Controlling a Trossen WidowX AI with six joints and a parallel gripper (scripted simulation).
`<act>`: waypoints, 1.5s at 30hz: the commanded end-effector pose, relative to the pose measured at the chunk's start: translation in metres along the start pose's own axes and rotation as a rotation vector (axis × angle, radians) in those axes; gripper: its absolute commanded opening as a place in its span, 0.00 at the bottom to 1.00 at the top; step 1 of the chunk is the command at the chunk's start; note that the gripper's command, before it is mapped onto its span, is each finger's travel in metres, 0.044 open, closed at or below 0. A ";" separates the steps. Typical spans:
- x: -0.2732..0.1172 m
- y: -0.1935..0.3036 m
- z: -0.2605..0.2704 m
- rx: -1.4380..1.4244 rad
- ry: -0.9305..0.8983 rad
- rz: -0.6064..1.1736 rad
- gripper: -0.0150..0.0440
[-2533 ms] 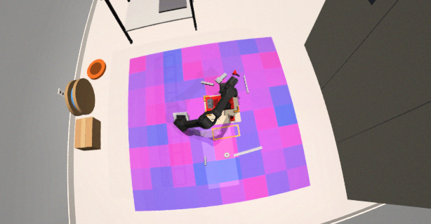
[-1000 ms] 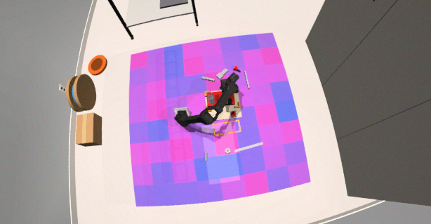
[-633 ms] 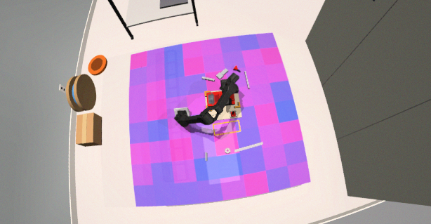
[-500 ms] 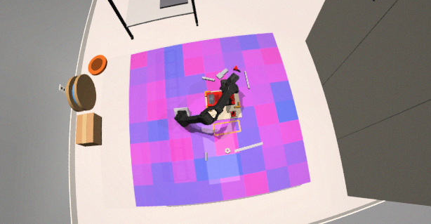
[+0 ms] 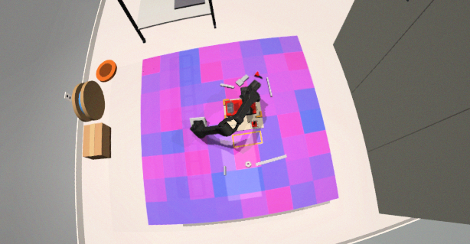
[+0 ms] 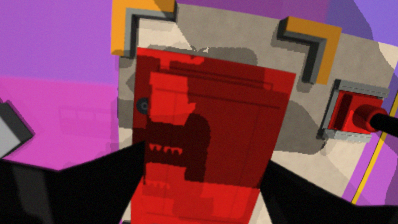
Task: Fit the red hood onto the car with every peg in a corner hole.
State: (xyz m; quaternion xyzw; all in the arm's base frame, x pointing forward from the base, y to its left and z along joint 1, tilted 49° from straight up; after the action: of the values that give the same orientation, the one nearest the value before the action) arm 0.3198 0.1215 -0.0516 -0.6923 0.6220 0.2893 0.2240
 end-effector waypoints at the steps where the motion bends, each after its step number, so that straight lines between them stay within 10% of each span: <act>1: 0.000 0.000 0.000 -0.001 0.001 -0.001 0.25; 5: 0.000 0.000 0.000 0.000 0.000 0.000 0.25; 22: 0.000 0.000 0.000 0.000 0.000 0.000 1.00; 45: -0.071 0.000 0.001 -0.001 0.008 -0.001 1.00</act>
State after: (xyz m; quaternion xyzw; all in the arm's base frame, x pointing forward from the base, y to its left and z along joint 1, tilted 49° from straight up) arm 0.3154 0.1735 -0.0055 -0.6951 0.6216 0.2868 0.2195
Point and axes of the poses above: the point midway between the two fingers, 35 mm back from their tips, its own x axis out along the fingers, its own z axis across the jaws, y = z × x, the point moved 1 cm from there along -x, back along the fingers, and after that the axes turned 5 degrees about -x, right-handed, at the moved point
